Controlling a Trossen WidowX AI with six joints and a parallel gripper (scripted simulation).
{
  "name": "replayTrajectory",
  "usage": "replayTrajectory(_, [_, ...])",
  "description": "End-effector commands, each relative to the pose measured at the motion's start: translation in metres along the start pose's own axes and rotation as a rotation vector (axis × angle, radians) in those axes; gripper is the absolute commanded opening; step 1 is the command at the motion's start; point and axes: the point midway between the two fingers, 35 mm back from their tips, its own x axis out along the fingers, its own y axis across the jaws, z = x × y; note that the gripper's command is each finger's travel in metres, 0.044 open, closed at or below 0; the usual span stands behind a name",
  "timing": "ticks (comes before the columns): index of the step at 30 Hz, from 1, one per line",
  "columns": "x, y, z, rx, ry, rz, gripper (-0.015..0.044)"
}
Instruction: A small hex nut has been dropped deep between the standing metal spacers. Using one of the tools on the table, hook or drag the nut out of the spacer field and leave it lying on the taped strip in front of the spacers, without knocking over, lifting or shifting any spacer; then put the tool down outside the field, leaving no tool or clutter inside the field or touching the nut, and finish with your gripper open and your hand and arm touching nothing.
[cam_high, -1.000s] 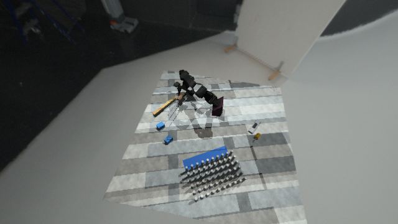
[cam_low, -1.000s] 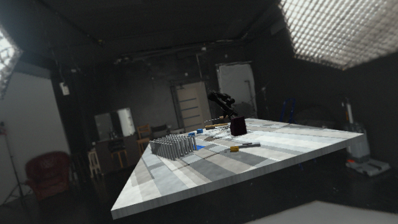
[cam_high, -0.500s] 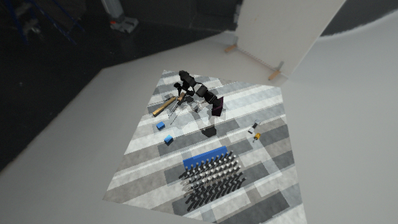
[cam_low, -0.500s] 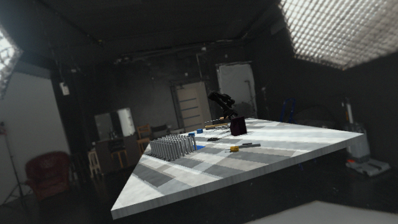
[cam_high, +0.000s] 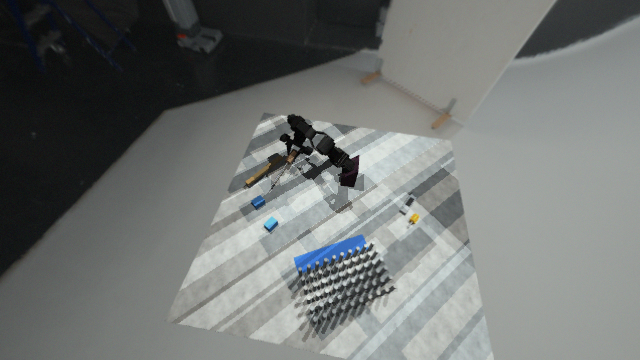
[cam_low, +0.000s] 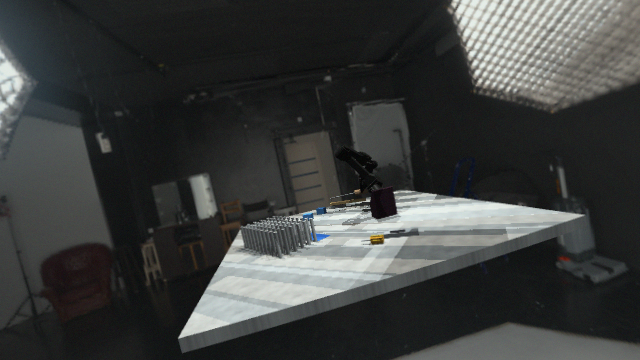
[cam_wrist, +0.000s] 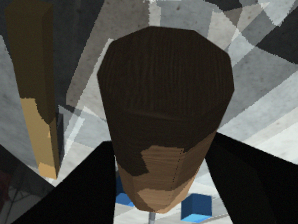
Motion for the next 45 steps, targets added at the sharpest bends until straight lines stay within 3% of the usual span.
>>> replayTrajectory(1, [0.002,-0.002,0.001,0.004,0.002,-0.004,0.0000])
replayTrajectory(45, [0.023,-0.006,0.015,-0.002,-0.005,-0.011,0.0000])
